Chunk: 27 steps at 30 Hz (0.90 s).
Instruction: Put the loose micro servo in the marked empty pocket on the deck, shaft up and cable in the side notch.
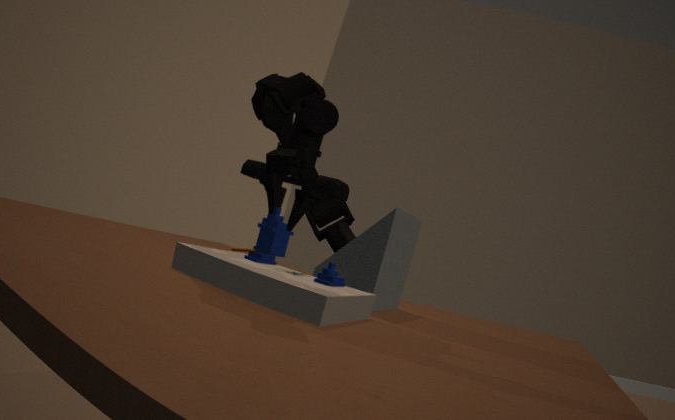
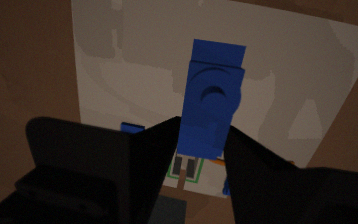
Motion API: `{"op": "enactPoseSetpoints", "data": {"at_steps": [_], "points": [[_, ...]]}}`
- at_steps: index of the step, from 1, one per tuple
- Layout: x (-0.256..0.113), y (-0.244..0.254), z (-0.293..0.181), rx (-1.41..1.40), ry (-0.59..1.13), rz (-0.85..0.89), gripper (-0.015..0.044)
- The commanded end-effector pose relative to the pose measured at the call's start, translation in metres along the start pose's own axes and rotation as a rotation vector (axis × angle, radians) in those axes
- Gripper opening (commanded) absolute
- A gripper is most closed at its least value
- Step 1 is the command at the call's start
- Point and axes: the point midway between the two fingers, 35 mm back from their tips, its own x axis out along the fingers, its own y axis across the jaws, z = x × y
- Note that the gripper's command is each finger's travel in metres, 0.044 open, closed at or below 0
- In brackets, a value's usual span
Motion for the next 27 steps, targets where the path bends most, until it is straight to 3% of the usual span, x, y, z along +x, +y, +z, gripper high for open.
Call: {"op": "enactPoseSetpoints", "data": {"at_steps": [1,27], "points": [[-0.002,0.002,-0.005,0.007,-0.005,0.004,0.0000],[-0.001,0.006,-0.108,0.027,-0.002,0.004,0.0000]]}}
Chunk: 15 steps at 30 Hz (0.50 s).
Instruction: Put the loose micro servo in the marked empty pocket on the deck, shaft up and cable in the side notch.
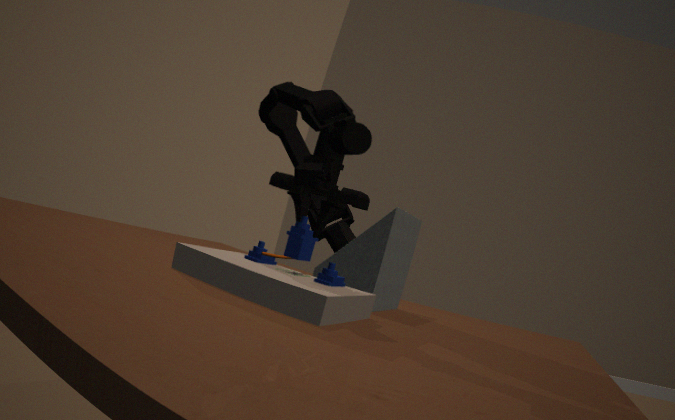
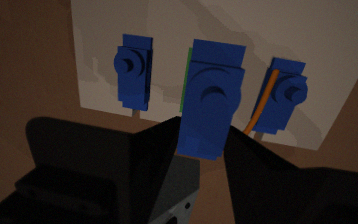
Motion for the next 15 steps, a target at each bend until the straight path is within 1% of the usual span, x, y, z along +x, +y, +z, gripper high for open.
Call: {"op": "enactPoseSetpoints", "data": {"at_steps": [1,15], "points": [[-0.001,-0.001,-0.004,0.014,-0.010,0.007,0.0000],[0.018,0.000,-0.002,0.015,-0.010,0.007,0.0000]]}}
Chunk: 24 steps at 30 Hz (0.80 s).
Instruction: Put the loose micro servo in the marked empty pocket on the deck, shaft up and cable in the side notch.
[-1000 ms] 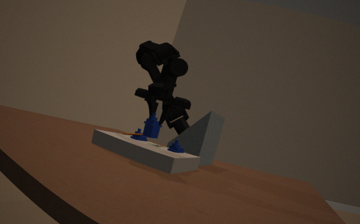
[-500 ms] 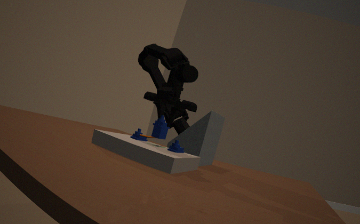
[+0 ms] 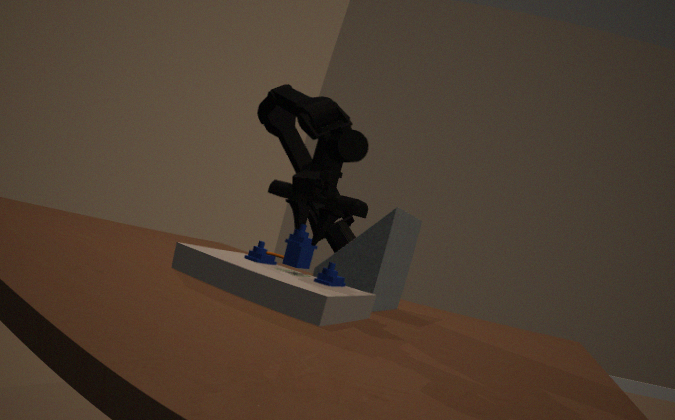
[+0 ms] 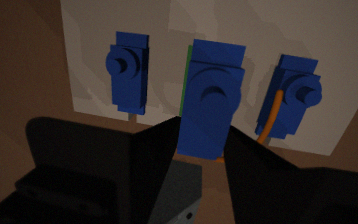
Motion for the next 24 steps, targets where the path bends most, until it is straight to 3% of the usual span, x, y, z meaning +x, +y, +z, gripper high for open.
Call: {"op": "enactPoseSetpoints", "data": {"at_steps": [1,24], "points": [[0.003,-0.001,0.001,0.000,-0.007,0.001,0.0000],[0.016,-0.001,0.001,0.000,-0.007,0.000,0.0000]]}}
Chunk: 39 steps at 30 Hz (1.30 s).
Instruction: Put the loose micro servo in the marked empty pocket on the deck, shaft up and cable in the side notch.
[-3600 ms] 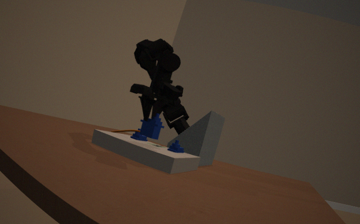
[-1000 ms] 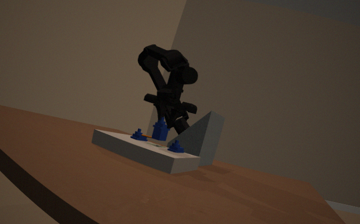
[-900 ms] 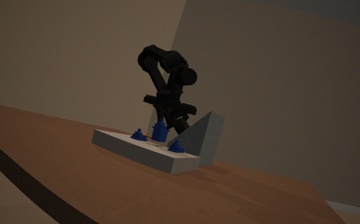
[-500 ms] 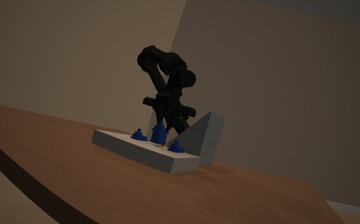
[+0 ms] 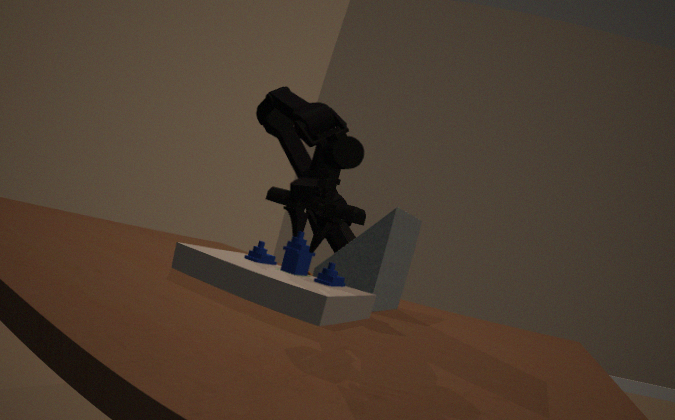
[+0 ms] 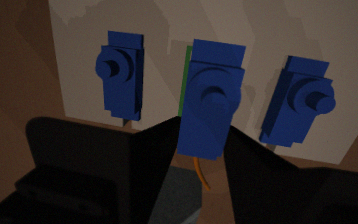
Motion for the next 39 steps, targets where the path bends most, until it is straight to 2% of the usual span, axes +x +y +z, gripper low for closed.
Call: {"op": "enactPoseSetpoints", "data": {"at_steps": [1,39], "points": [[0.003,0.000,0.000,-0.001,-0.005,0.000,0.0000],[0.041,-0.001,0.001,-0.001,-0.006,-0.002,0.0000]]}}
